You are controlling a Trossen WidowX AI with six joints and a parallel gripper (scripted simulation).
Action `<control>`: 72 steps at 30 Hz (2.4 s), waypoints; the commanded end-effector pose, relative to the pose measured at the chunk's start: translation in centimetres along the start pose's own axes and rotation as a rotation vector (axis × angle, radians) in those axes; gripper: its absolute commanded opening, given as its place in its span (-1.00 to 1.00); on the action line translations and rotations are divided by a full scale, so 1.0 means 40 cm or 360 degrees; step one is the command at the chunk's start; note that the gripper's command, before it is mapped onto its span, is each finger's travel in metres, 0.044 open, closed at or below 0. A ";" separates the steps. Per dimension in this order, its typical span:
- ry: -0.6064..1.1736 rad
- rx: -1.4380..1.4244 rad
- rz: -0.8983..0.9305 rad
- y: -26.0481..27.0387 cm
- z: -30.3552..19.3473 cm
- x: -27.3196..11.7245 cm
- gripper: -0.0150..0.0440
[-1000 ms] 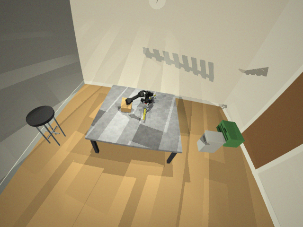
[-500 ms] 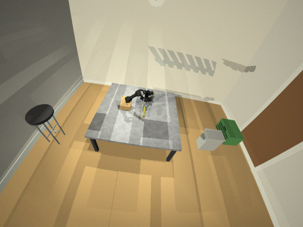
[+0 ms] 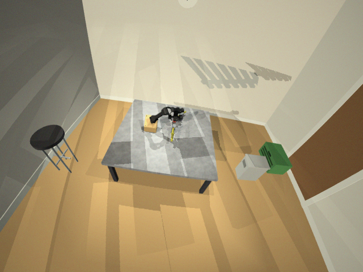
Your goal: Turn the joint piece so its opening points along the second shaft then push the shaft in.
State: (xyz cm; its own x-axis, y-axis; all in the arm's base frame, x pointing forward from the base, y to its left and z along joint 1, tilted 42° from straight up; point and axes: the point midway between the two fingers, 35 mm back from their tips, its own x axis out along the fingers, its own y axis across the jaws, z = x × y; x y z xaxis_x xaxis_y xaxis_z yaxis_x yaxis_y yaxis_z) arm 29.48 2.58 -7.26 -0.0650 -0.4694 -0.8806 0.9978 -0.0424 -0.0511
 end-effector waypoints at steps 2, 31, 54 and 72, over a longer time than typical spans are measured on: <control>-0.0037 -0.0289 -0.0009 0.013 -0.017 -0.038 1.00; -0.0226 -0.1834 -0.0208 0.015 -0.081 -0.247 1.00; -0.0190 -0.1960 -0.0233 0.005 -0.062 -0.290 1.00; 0.0082 -0.1037 -0.0067 0.000 0.043 -0.256 1.00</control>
State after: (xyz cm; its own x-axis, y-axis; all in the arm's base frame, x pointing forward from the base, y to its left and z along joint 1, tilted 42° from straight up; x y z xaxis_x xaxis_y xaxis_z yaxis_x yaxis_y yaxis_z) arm 30.31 6.63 2.37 -0.1261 -0.4728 -0.8721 0.7224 0.5587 -0.4074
